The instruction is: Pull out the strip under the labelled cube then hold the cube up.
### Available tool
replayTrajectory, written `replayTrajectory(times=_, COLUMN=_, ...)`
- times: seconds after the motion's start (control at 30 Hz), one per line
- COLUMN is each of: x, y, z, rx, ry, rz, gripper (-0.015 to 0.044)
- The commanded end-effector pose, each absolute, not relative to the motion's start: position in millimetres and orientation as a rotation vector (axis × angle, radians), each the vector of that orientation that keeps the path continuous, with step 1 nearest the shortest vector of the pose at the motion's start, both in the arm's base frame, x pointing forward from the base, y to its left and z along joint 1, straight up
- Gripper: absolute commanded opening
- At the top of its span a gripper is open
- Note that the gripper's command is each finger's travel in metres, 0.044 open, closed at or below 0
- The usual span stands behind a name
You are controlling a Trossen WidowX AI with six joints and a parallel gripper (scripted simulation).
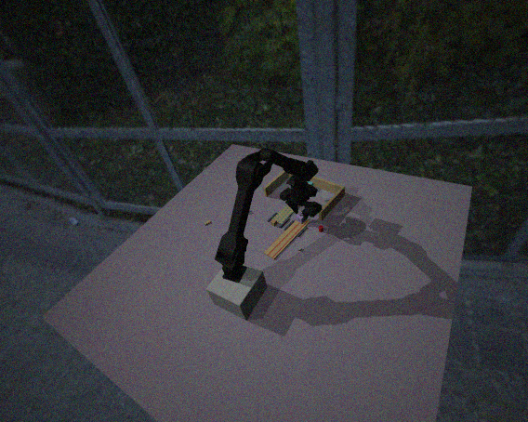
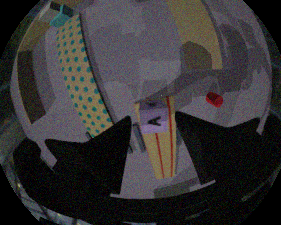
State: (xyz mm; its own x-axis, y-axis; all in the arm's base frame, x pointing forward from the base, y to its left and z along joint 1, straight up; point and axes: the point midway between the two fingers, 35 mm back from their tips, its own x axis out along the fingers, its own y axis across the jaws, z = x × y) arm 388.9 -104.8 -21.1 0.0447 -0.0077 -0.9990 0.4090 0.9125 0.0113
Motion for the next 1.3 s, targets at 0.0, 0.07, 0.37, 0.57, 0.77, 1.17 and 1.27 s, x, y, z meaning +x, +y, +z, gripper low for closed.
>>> replayTrajectory(times=0.0, x=387.4, y=-104.4, z=-31.3, rx=0.327, ry=1.508, rz=-0.326, gripper=0.025)
replayTrajectory(times=0.07, x=387.3, y=-104.4, z=-34.6, rx=0.327, ry=1.508, rz=-0.326, gripper=0.025)
replayTrajectory(times=0.37, x=387.1, y=-104.2, z=-40.2, rx=0.327, ry=1.508, rz=-0.326, gripper=0.025)
replayTrajectory(times=0.57, x=387.6, y=-104.2, z=-37.4, rx=0.33, ry=1.505, rz=-0.327, gripper=0.0132)
replayTrajectory(times=0.77, x=387.6, y=-104.2, z=-37.4, rx=0.33, ry=1.505, rz=-0.327, gripper=0.0092)
replayTrajectory(times=1.17, x=357.0, y=-96.0, z=-14.5, rx=0.329, ry=1.509, rz=-0.326, gripper=0.0)
replayTrajectory(times=1.27, x=345.5, y=-92.9, z=-7.6, rx=0.328, ry=1.51, rz=-0.326, gripper=0.0)
